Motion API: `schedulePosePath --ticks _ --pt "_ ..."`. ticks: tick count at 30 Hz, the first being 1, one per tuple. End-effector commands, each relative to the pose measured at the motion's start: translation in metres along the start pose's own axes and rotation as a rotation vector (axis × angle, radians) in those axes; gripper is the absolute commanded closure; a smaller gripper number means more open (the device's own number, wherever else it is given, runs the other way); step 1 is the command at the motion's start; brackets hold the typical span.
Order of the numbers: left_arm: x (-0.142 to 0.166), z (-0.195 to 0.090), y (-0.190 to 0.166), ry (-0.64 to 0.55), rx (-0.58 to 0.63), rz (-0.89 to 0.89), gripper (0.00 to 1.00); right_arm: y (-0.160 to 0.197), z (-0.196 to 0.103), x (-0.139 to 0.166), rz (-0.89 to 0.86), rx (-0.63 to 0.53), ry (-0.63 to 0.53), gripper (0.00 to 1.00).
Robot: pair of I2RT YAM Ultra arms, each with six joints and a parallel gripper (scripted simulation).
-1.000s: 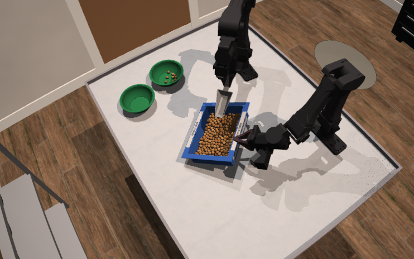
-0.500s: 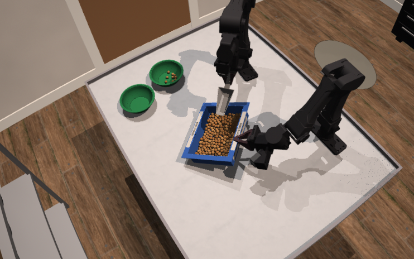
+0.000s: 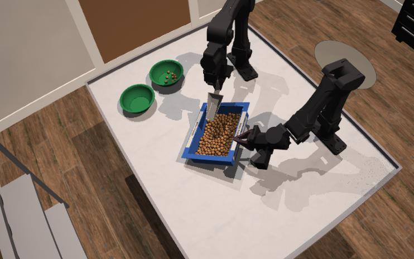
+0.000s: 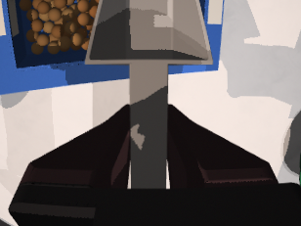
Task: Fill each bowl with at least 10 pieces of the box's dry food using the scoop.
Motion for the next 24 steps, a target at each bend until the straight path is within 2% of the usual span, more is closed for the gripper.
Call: schedulePosePath --ticks 1,4,6,7,9,12,13,24 --pt "-0.001 -0.003 -0.037 -0.003 0.097 0.125 1.00 -0.014 0.003 -0.006 -0.037 -0.007 -0.034 1.00" --pt "-0.001 -0.003 -0.037 -0.003 0.097 0.125 1.00 -0.016 0.011 0.004 -0.024 -0.020 -0.002 1.00" --pt "-0.001 -0.003 -0.037 -0.003 0.097 0.125 1.00 -0.015 -0.009 -0.006 -0.020 0.004 -0.072 1.00" --pt "-0.001 -0.003 -0.037 -0.003 0.097 0.125 1.00 -0.020 0.014 0.002 0.012 -0.014 0.012 1.00" --pt "-0.001 -0.003 -0.037 -0.003 0.097 0.125 1.00 -0.020 0.014 0.002 0.012 -0.014 0.012 1.00" --pt "-0.001 -0.003 -0.037 -0.003 0.097 0.125 1.00 -0.020 -0.005 -0.005 0.003 0.008 -0.057 1.00" --pt "-0.001 -0.003 -0.037 -0.003 0.097 0.125 1.00 -0.017 0.015 -0.009 -0.002 -0.004 0.008 1.00" --pt "-0.001 -0.003 -0.037 -0.003 0.097 0.125 1.00 -0.019 0.022 -0.015 -0.002 -0.006 0.026 1.00"
Point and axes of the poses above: on each arm, the point where the finger pads meet when closed, its own z axis out along the fingers, its own y axis across the jaws, x = y × z, the point moved 7 cm from there along -z, back along the fingers, and after that the axes turned 10 degrees about -z, right-handed, at the moved point
